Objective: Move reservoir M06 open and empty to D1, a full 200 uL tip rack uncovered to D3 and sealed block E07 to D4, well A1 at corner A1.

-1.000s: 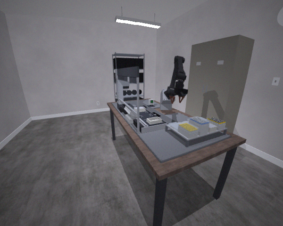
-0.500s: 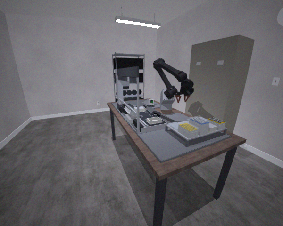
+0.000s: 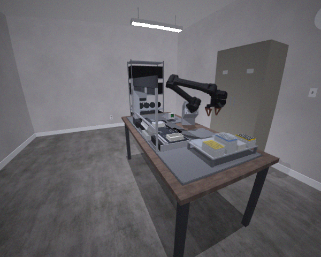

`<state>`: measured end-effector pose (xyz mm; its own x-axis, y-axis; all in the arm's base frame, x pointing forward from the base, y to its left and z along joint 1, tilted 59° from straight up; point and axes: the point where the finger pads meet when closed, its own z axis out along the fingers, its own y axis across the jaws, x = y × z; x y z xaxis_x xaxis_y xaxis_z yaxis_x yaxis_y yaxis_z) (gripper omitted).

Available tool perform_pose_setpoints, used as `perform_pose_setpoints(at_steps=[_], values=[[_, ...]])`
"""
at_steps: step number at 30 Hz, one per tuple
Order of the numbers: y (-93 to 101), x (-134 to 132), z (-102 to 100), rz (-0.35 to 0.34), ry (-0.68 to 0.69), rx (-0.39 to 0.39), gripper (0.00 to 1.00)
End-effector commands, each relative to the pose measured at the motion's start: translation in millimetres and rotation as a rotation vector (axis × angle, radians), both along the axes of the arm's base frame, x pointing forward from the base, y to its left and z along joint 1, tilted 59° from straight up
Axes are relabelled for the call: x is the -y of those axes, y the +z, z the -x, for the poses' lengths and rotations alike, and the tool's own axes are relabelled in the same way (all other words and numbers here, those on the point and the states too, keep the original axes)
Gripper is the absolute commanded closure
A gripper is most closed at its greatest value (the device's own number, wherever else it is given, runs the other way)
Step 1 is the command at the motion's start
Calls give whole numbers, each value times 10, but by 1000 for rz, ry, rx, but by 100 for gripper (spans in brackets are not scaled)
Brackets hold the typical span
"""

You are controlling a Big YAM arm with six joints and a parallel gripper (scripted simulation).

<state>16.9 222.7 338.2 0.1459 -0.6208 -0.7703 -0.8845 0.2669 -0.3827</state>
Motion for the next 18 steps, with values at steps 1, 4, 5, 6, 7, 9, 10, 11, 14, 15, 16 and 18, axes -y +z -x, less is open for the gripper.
perform_pose_setpoints(at_steps=[1, 4, 5, 6, 7, 9, 10, 11, 14, 15, 16, 18], values=[[-11, -45, 161, -29, -32, -69, 0], [-9, -94, 302, -38, -32, -76, 0], [-9, -94, 302, -38, -32, -76, 0], [-9, -94, 302, -38, -32, -76, 0], [-2, -111, 351, -42, -31, -80, 0], [-13, -145, 447, -46, -31, -84, 0], [-36, -159, 494, -45, -30, -83, 0], [-87, -171, 538, -39, -30, -78, 0], [-117, -219, 682, -42, -29, -82, 0], [-125, -236, 731, -44, -29, -84, 0], [-143, -251, 778, -43, -29, -84, 0], [-225, -251, 804, -33, -28, -72, 0]])
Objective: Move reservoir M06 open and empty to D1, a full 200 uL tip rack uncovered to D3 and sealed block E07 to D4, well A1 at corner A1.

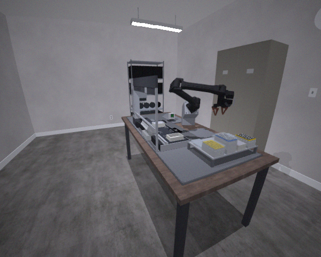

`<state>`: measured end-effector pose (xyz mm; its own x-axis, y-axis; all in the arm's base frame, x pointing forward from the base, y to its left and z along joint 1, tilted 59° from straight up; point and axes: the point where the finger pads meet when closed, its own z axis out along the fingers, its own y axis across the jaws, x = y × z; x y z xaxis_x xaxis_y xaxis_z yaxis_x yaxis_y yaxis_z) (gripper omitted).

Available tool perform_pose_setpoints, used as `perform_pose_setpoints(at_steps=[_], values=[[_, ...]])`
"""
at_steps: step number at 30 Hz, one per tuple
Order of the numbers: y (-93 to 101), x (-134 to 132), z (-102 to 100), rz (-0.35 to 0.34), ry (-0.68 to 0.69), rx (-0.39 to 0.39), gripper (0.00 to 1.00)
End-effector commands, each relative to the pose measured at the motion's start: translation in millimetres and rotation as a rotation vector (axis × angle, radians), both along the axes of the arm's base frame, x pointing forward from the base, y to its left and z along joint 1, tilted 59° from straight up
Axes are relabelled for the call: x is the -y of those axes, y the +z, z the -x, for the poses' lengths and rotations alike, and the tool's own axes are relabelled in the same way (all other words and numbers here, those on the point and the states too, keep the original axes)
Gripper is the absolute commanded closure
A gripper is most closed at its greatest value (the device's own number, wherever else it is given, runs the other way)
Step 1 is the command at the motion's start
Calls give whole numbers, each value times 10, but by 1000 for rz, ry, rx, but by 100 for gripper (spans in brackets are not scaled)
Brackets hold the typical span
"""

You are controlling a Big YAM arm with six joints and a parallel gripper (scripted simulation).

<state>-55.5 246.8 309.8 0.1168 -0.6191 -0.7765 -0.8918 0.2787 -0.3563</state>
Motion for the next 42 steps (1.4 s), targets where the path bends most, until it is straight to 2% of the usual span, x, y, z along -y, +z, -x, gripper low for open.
perform_pose_setpoints(at_steps=[1, 2, 3, 7, 20, 22, 37, 39, 42], values=[[14, -2, 74, -21, -17, -38, 0], [172, -91, 67, -52, -40, -76, 0], [245, -98, 48, -63, -40, -88, 0], [293, -182, 79, -43, -29, -60, 0], [818, -582, 126, -48, -28, -58, 0], [818, -582, 126, -48, -28, -58, 0], [1407, -1025, 172, -43, -28, -50, 0], [1407, -1025, 172, -43, -28, -50, 0], [1512, -1100, 174, -34, -28, -43, 0]])
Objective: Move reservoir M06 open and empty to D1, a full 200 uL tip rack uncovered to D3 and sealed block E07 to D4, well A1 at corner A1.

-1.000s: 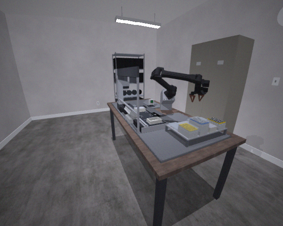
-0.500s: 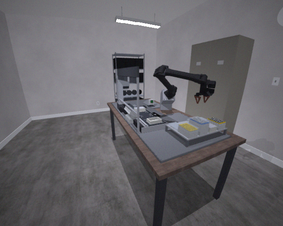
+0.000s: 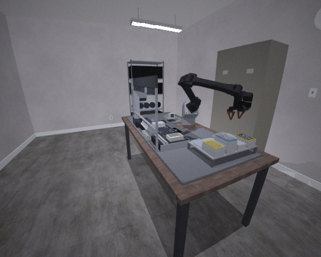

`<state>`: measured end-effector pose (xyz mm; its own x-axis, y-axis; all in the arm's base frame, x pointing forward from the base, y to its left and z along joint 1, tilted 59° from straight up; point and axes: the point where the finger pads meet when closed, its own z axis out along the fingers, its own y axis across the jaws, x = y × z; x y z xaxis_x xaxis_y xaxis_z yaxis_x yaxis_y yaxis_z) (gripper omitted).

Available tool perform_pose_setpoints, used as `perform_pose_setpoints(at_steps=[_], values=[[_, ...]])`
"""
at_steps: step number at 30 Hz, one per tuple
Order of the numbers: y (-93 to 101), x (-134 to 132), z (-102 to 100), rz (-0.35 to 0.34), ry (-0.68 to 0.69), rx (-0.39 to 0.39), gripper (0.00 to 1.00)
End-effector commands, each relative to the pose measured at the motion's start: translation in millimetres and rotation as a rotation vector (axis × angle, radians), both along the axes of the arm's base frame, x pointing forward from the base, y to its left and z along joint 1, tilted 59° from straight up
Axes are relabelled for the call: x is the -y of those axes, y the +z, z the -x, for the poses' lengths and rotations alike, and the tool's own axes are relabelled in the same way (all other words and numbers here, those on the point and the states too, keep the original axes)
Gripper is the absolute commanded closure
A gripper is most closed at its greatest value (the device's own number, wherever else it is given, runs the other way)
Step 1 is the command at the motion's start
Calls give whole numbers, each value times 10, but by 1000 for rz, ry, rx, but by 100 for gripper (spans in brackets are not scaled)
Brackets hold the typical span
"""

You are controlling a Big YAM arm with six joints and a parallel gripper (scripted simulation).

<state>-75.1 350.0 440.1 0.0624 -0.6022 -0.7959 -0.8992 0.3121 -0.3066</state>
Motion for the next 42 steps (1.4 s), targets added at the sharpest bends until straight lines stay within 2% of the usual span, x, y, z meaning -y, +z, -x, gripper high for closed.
perform_pose_setpoints(at_steps=[1, 12, 14, 25, 27, 28, 31, 32, 37, 38, 39, 42], values=[[250, -98, -18, -9, 0, 5, 0], [684, -428, 25, -12, 0, 5, 0], [684, -428, 25, -12, 0, 5, 0], [1106, -748, 66, -14, 0, 5, 0], [1093, -689, 104, -27, 8, -5, 0], [955, -707, 69, 13, 5, 21, 0], [998, -690, 59, 4, 4, 16, 0], [1093, -689, 104, -27, 8, -5, 0], [1093, -689, 104, -27, 8, -5, 0], [1098, -735, 46, -31, 0, -4, 0], [989, -758, 44, -12, 0, 6, 0], [935, -809, 30, -6, 0, 9, 0]])
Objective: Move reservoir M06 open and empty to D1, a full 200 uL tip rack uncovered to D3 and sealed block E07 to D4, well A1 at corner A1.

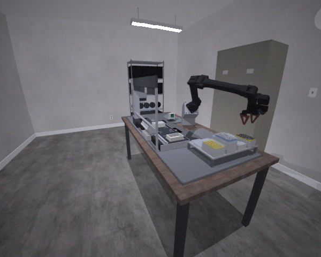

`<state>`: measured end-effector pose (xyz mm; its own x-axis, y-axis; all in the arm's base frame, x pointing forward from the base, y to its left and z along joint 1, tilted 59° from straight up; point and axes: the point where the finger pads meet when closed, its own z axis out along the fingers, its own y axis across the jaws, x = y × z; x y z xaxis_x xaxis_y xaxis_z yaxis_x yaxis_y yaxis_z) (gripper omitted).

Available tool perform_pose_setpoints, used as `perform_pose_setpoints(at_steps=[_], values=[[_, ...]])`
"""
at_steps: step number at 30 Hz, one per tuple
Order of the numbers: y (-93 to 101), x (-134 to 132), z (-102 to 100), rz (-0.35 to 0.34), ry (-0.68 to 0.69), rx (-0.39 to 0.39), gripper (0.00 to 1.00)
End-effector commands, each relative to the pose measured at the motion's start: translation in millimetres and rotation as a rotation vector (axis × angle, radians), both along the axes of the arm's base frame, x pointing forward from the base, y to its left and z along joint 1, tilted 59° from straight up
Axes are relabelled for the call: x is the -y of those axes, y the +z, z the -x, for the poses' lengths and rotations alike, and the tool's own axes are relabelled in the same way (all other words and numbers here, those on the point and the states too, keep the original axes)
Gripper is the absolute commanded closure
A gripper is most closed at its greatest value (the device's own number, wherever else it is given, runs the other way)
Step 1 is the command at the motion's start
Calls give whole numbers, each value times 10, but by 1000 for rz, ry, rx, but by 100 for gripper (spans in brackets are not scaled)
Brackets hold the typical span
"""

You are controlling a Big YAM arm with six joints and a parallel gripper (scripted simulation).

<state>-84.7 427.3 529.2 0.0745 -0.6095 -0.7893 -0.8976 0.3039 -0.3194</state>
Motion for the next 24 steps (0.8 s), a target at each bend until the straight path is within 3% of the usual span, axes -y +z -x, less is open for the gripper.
perform_pose_setpoints(at_steps=[1, 7, 12, 23, 24], values=[[29, -54, -71, -15, -5, -1, 0], [53, -83, -110, -26, -5, -6, 0], [-81, -192, -124, -8, -5, 3, 0], [-142, -288, -198, -12, -5, 2, 0], [30, -302, -206, -45, -6, -12, 0]])
